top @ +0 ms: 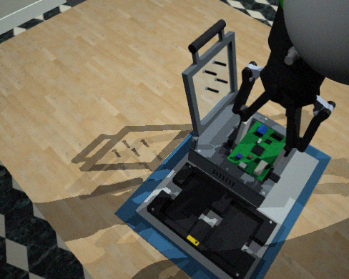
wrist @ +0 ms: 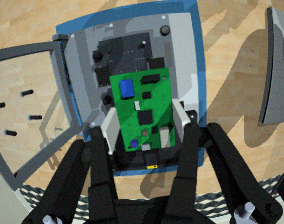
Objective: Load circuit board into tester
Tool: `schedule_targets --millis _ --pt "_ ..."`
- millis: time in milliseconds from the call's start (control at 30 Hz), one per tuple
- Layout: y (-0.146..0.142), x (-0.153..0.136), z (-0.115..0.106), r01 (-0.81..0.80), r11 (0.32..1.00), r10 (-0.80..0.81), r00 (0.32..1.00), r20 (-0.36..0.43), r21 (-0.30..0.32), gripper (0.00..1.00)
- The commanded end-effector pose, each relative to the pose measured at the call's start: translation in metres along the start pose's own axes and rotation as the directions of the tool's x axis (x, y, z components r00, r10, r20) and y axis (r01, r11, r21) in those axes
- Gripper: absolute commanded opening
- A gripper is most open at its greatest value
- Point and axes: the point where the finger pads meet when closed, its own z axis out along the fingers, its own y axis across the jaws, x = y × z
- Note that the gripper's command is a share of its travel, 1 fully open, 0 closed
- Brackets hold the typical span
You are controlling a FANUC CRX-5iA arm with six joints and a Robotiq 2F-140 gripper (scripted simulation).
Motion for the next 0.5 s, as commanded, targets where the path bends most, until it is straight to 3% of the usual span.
schedule_targets --millis 0,467 --pt "-0.004 0.011 -0.001 0.0 1.0 0.0 1.0 0.0 0.0 0.46" --pt "-0.013 0.038 -0.003 0.0 1.0 0.0 1.0 0.0 0.0 0.46"
